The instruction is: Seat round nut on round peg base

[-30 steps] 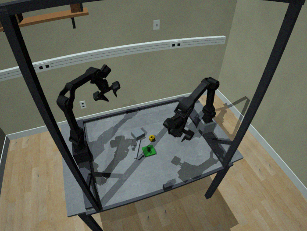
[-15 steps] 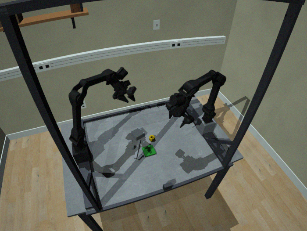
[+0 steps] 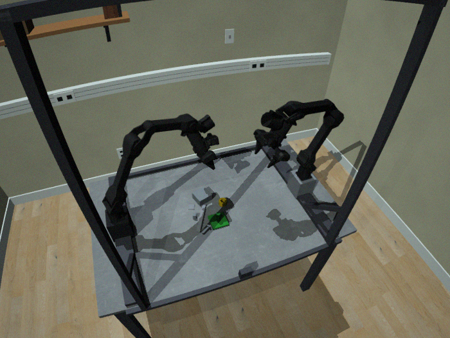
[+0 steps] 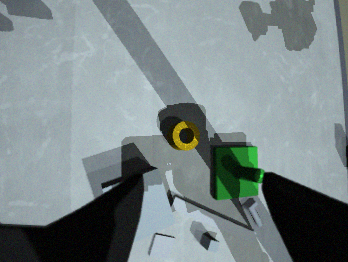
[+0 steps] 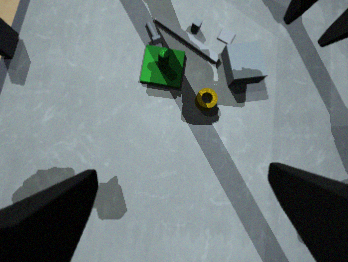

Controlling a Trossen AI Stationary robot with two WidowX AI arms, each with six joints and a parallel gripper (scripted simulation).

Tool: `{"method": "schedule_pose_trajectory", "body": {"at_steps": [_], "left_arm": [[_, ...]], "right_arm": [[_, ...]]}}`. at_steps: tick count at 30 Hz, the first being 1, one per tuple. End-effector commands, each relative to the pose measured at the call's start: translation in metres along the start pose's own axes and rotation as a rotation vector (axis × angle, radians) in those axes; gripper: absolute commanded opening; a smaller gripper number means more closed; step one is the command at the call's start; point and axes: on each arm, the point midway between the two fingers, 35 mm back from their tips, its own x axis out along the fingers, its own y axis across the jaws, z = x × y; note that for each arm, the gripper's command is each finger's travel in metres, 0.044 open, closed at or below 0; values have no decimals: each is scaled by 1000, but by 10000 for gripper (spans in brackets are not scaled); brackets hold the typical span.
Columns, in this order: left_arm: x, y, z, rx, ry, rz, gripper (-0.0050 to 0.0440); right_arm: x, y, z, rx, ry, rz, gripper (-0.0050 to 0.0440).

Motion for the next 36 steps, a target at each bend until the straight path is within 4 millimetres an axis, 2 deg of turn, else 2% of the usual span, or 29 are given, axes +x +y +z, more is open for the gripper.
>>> {"method": "schedule_pose_trajectory", "body": {"at_steps": [1,5,14,16,23,28,36], "left_arm": [[19,-7,13,173,49,17,300],[56,-14,11,379,134,37,300],[123,-22,2,777,307,98,300],[123,-22,2,777,307,98,300],[163,-21,-9,1049,461,162,300],[176,-19,-15,1107,509,171,300],[176,-14,-14,1101,507,174,300]], "right_arm": [[-14,-7,-13,46,-39,-6,440],[-30,-15,-26,106,-94,-29,440],[-56,-23,-54,208,-197,-77,440],[-56,-23,-54,208,-197,-77,440],[-70,-24,-72,272,-267,-115,440],[-69,-25,-75,284,-267,-118,440],[-69,-25,-75,284,-268,-119,440]]}}
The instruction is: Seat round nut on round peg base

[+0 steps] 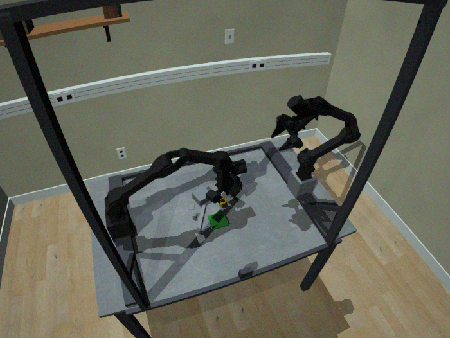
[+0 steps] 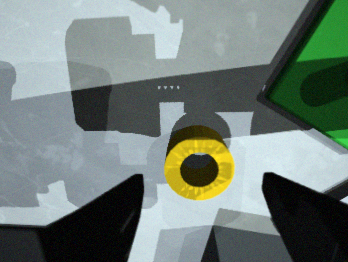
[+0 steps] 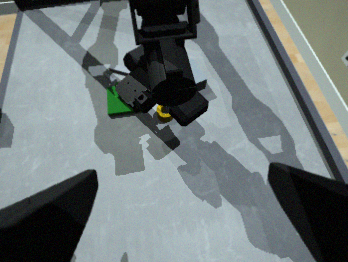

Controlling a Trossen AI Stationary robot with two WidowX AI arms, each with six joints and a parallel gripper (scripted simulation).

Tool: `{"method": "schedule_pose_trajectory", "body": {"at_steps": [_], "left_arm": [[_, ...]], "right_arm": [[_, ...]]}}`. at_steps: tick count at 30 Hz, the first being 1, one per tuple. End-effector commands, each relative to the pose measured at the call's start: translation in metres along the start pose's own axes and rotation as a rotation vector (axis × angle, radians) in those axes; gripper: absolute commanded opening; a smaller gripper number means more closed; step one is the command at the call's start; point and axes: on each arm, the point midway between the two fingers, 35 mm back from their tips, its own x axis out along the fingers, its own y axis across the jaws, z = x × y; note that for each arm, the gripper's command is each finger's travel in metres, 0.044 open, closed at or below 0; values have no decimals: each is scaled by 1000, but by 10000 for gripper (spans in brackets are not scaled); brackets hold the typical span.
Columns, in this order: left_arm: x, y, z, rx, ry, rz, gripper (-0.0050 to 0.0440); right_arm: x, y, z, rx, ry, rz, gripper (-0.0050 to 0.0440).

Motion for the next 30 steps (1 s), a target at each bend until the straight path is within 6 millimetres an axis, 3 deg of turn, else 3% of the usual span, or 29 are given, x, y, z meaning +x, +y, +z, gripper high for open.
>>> {"method": "schedule_pose_trajectory", "body": {"at_steps": [1,8,16,19,20,30], "left_arm": [[-1,5,-2,4,0,10,300],[23,3,-3,6,3,1,300],[31,4,-2,5,0,7,300],[30,4,-2,5,-1,9,261],[20,8,1,3,-12,26,241],[20,8,1,3,-12,26,181]], "right_arm": [[1,1,-2,1,2,5,440],[-1,0,1,-3,-6,2,440],[-1,0,1,-3,-6,2,440],[-1,0,1,-3,-6,2,440],[-1,0,1,-3,-6,2,440],[-1,0,1,-3,-6,2,440]]}}
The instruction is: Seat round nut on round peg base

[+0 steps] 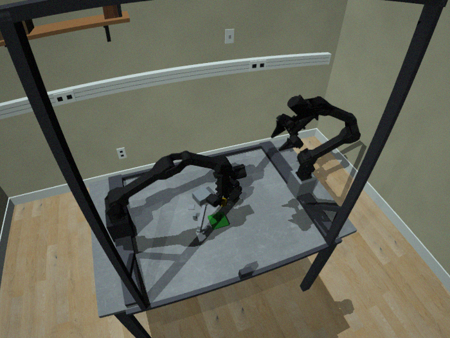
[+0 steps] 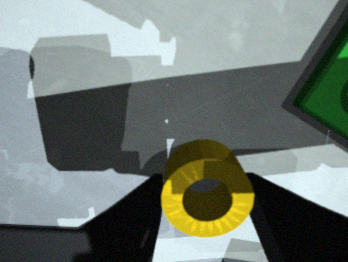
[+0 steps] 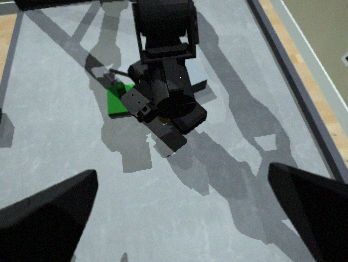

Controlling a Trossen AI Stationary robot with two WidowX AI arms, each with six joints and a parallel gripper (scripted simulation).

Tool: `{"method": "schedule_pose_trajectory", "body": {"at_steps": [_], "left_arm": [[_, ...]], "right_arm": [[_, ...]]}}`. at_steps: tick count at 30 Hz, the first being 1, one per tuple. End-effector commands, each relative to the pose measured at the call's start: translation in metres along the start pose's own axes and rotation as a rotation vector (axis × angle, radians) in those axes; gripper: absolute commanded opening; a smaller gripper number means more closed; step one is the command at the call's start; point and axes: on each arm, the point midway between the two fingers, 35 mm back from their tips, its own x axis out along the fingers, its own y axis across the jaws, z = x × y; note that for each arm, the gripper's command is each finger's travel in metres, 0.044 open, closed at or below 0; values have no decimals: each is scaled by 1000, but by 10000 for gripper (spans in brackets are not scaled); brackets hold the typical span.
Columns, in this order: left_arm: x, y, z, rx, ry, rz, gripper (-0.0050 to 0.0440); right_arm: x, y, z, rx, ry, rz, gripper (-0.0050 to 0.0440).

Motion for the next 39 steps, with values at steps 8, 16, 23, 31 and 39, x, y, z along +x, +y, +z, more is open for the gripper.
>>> {"method": "schedule_pose_trajectory", "body": {"at_steps": [8,16,23,31,39], "left_arm": [[-12,6,2,1,-14,27,147],[-46,10,5,4,-28,52,159],[-74,9,4,3,-28,52,159],[-107,1,5,0,-26,50,159],[-112,-32,21,0,-26,45,159]], "right_arm": [[-1,0,1,-2,-5,2,440],[-1,0,1,-2,-5,2,440],[-1,0,1,-2,-5,2,440],[-1,0,1,-2,-5,2,440],[-1,0,1,-2,-5,2,440]]}}
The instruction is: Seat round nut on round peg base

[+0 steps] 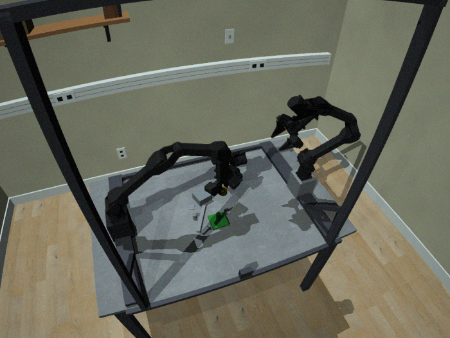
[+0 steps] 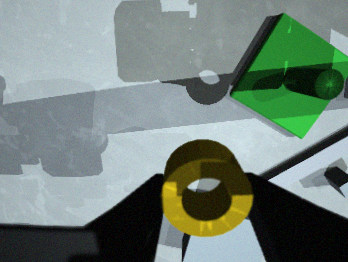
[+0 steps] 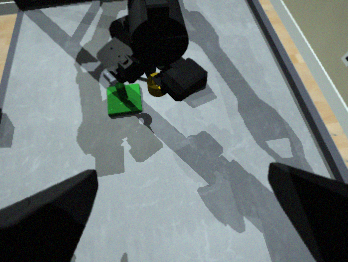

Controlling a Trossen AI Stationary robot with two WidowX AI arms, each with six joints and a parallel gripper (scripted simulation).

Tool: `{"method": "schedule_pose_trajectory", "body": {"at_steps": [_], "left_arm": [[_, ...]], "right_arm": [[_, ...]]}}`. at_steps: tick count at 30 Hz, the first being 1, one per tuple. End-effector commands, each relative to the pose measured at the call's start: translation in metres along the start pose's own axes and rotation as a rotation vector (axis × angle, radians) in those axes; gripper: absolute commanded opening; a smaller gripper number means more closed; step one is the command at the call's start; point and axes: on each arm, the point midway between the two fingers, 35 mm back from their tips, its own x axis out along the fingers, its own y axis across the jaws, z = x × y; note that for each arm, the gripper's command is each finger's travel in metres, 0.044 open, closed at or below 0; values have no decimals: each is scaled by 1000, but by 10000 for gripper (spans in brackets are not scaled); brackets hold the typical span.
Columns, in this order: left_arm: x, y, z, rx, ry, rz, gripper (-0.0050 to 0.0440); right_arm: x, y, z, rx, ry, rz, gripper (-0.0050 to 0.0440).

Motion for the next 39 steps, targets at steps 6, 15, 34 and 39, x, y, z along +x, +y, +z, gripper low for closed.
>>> {"method": "schedule_pose_trajectory", "body": {"at_steps": [6,15,34,39], "left_arm": [[-14,-55,32,7,-14,17,159],[-14,-81,46,7,-12,6,159],[7,-80,50,6,-10,0,159],[27,-86,46,7,11,-25,159]], "right_arm": [[-1,0,1,-2,-5,2,440],[-1,0,1,-2,-5,2,440],[-1,0,1,-2,-5,2,440],[-1,0,1,-2,-5,2,440]]}}
